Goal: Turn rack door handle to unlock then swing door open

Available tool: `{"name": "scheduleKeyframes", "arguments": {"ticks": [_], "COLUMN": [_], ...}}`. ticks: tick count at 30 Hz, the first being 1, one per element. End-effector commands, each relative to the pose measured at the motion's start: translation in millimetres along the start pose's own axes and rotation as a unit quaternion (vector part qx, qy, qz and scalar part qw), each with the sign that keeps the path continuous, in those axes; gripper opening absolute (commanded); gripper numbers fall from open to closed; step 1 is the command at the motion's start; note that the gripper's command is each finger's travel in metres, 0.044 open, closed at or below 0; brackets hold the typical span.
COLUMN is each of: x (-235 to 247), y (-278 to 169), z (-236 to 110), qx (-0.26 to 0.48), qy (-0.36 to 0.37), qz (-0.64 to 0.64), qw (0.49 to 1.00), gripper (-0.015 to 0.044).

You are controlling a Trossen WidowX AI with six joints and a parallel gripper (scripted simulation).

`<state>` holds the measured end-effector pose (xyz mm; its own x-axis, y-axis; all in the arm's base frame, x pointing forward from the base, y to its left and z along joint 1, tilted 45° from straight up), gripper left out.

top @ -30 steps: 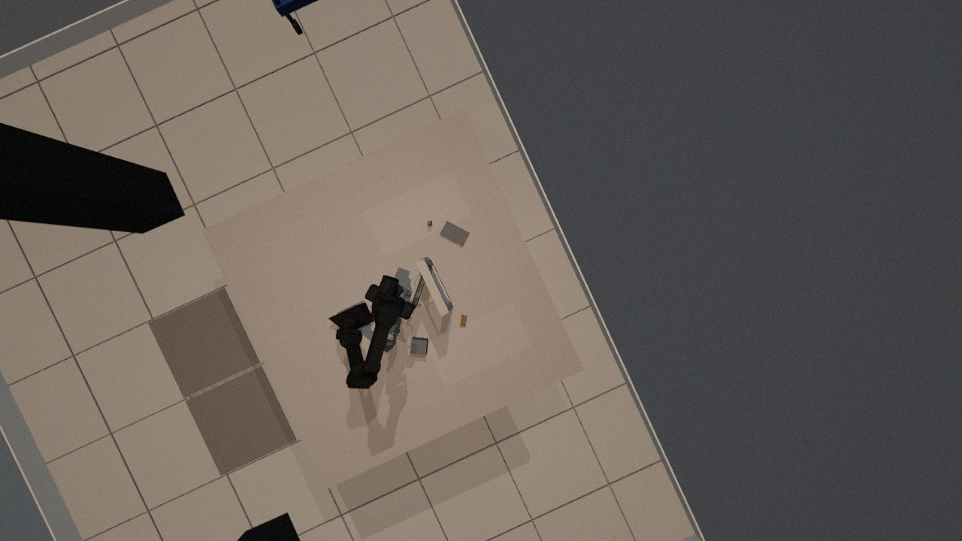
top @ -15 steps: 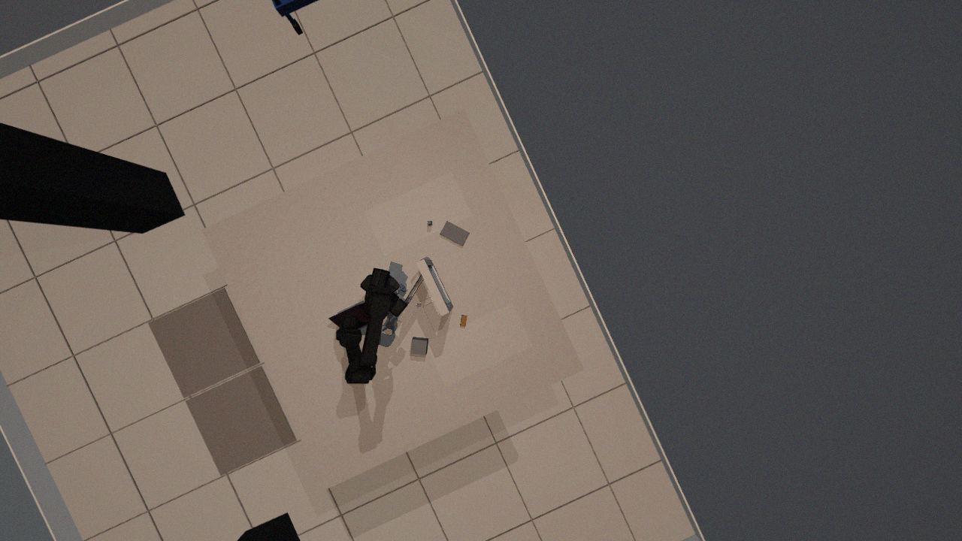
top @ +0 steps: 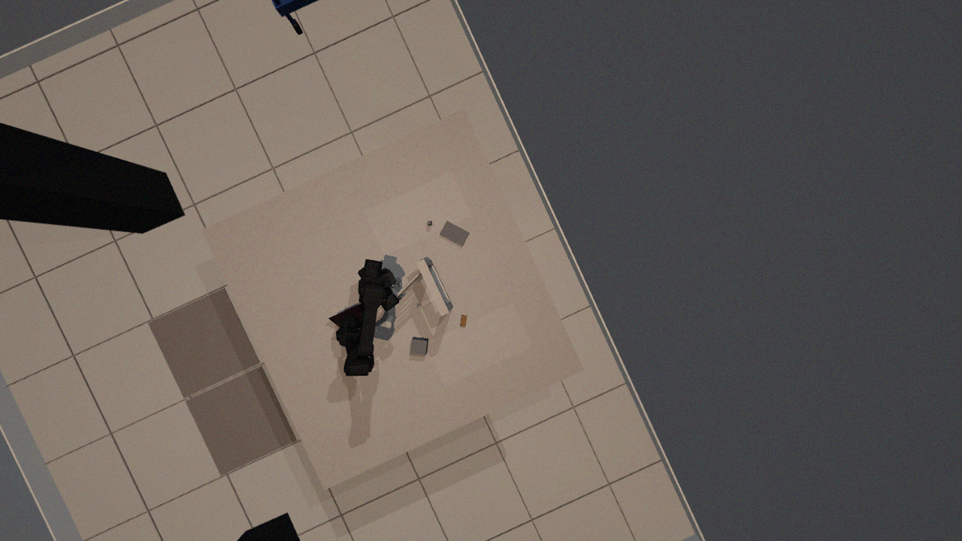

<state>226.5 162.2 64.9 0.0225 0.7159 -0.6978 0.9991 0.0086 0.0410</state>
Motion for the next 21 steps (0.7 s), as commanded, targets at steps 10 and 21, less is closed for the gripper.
{"name": "scheduleKeyframes", "arguments": {"ticks": [10,21], "x": [34,54], "y": [4,8], "z": [0,0], "qx": [0.002,0.003], "qy": [0.002,0.002], "qz": [0.117,0.18], "qw": [0.993,0.984], "gripper": [0.0025,0.0025]}}
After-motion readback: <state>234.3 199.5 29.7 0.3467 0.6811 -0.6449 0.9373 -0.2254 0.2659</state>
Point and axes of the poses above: the point midway between the two fingers, 35 mm back from their tips, its own z axis out along the fingers, its own x axis across the jaws, y = z × x, the point moved 5 cm from there along -z, back along the fingers, and after that the axes turned 13 degrees about z, right-handed, at the moved point
